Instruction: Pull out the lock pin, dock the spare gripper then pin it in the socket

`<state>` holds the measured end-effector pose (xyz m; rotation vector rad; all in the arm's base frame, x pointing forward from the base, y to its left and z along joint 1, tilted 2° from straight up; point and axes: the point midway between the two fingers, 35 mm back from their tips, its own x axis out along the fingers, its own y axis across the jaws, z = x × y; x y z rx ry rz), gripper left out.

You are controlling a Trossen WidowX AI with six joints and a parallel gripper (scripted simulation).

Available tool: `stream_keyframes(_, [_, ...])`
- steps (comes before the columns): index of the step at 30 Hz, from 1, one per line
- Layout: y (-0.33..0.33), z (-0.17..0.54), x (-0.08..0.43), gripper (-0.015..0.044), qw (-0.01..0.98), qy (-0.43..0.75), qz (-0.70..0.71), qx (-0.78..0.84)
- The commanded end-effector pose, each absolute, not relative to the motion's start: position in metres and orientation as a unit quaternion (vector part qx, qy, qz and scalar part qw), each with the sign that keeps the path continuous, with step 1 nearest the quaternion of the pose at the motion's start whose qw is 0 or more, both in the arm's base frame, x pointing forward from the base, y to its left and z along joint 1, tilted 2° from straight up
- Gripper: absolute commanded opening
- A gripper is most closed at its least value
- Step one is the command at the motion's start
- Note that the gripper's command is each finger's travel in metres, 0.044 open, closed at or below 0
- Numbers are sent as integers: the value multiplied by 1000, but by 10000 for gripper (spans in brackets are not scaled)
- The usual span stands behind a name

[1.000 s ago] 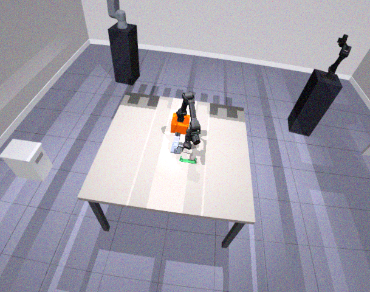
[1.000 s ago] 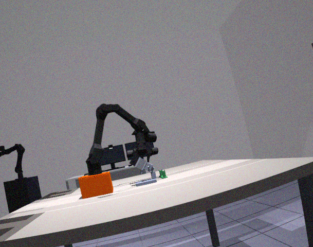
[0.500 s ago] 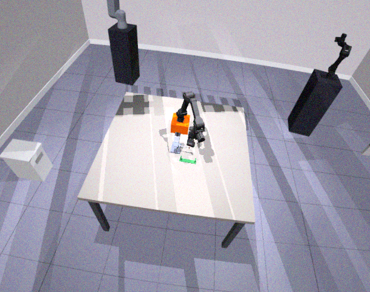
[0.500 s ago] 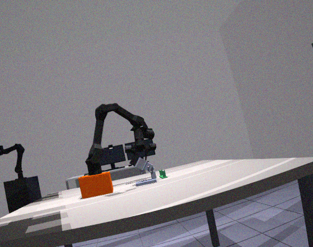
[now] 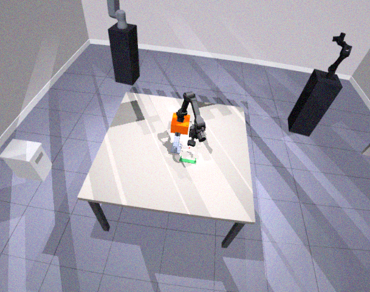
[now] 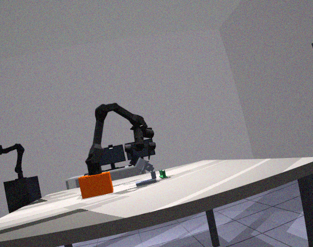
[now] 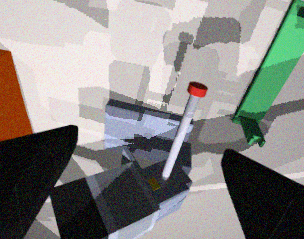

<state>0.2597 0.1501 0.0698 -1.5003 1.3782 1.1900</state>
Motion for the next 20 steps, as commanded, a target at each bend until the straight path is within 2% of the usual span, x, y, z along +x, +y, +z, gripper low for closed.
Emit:
stream_keyframes(1, [150, 70, 260, 440, 381, 539, 467, -589])
stream_keyframes(20, [150, 70, 260, 440, 381, 539, 467, -589])
